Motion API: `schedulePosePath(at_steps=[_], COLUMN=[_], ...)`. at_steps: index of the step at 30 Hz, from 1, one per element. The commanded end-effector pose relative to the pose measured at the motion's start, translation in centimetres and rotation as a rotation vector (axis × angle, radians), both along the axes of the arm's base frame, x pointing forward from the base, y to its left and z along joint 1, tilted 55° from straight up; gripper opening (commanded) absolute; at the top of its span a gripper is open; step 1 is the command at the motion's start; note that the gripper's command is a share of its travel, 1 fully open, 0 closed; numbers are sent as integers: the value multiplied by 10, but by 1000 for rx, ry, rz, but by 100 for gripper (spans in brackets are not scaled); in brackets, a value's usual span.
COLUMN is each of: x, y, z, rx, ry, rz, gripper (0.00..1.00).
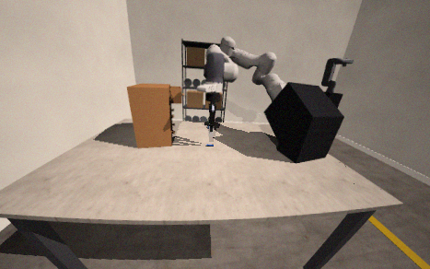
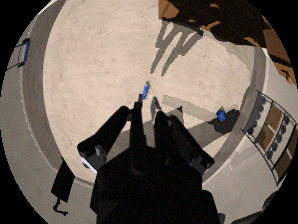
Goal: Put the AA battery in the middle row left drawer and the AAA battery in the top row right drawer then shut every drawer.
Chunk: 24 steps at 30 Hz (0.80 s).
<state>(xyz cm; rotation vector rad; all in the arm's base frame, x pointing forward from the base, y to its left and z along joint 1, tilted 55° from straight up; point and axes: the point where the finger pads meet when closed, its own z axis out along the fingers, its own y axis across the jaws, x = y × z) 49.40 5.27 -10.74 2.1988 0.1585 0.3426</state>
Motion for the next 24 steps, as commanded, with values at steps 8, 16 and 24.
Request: schedulePosePath(at_steps=[8, 16, 24], x=[1, 2, 4], y=[2, 2, -5], z=[-1, -1, -6], rx=[15, 15, 15], ry=[-27, -27, -27], rz=[-13, -13, -14], gripper=[15, 15, 15])
